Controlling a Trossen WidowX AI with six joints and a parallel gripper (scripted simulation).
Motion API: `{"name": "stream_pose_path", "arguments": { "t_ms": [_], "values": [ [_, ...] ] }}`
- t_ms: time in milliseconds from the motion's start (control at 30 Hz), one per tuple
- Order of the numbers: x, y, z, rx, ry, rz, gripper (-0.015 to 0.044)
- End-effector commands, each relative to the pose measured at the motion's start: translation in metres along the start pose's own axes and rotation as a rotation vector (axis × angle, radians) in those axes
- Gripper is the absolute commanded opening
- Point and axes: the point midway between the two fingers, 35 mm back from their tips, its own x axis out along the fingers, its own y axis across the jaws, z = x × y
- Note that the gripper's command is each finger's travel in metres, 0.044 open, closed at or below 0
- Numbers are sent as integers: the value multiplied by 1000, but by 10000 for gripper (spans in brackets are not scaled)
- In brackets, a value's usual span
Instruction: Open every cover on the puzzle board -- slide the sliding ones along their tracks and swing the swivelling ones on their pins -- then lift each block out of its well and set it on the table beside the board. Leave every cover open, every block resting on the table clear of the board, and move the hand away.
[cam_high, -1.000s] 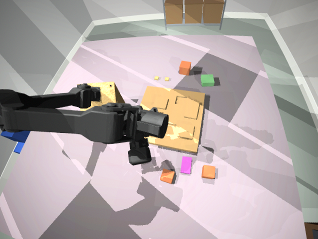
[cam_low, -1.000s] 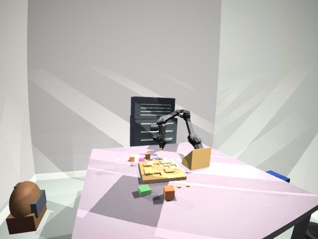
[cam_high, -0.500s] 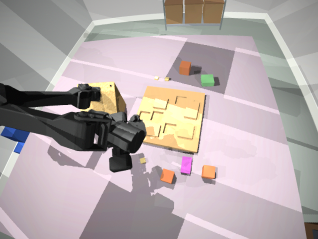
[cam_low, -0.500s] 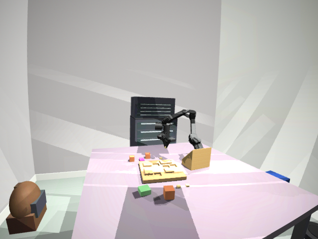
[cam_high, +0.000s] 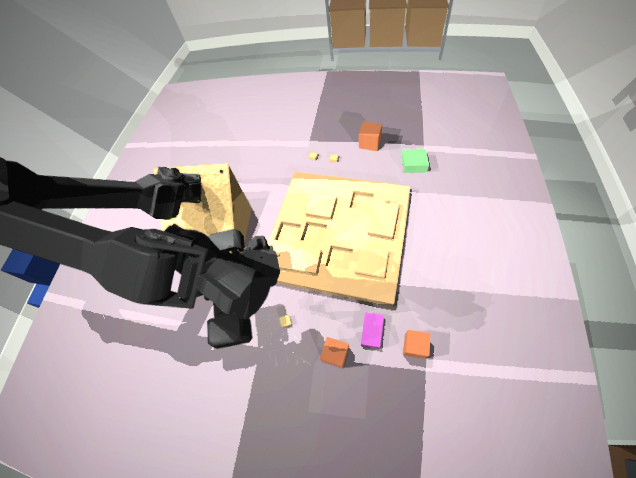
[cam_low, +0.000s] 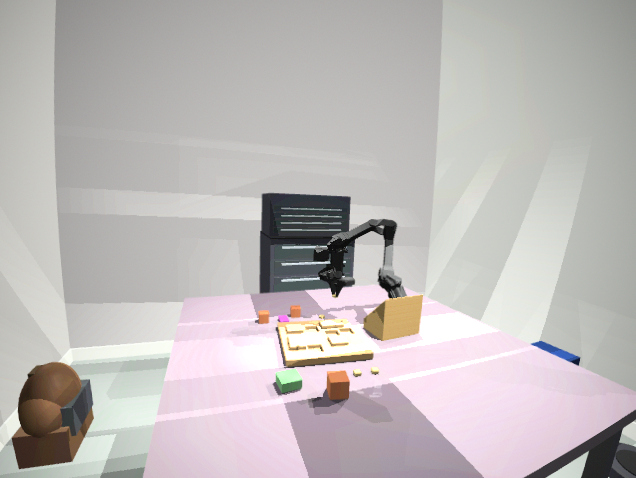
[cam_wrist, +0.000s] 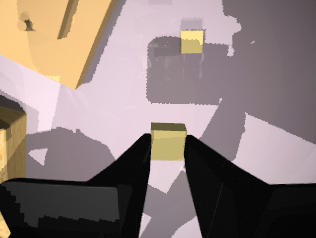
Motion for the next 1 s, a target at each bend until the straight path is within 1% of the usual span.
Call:
{"name": "stream_pose_path", "arguments": {
  "t_ms": [0, 967],
  "values": [
    [7, 3, 1, -9, 1, 10, 80],
    [54, 2, 4, -8, 1, 13, 80]
  ]
}}
